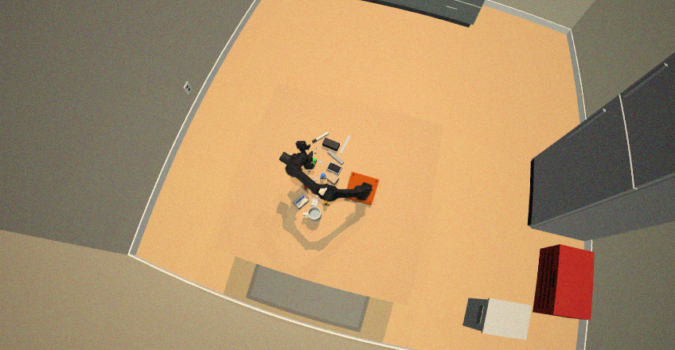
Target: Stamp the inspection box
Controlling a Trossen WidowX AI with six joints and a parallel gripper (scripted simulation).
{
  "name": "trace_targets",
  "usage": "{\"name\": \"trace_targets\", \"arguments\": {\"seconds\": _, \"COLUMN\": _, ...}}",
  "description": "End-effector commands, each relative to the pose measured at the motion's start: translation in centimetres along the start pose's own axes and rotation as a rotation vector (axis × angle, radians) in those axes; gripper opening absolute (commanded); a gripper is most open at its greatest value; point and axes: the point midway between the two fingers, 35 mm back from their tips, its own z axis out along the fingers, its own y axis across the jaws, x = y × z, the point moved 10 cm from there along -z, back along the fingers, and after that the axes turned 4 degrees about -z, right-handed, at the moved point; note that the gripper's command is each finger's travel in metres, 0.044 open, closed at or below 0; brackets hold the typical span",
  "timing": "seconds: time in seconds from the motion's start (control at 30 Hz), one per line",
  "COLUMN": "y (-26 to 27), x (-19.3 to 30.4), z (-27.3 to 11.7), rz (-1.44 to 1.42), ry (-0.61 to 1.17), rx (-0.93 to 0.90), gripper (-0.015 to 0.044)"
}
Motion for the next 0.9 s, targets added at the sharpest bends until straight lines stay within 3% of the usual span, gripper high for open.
{"name": "trace_targets", "arguments": {"seconds": 0.0, "y": 0.1, "x": 0.1, "z": 7.1, "rz": 0.088, "ry": -0.178, "rx": -0.466, "gripper": 0.021}}
{"name": "trace_targets", "arguments": {"seconds": 0.17, "y": 0.2, "x": 0.9, "z": 12.7, "rz": 0.258, "ry": -0.396, "rx": -0.897, "gripper": 0.021}}
{"name": "trace_targets", "arguments": {"seconds": 0.23, "y": 0.4, "x": 1.1, "z": 13.2, "rz": 0.293, "ry": -0.437, "rx": -0.966, "gripper": 0.021}}
{"name": "trace_targets", "arguments": {"seconds": 0.87, "y": 0.8, "x": 1.0, "z": 13.2, "rz": 0.297, "ry": -0.442, "rx": -0.975, "gripper": 0.021}}
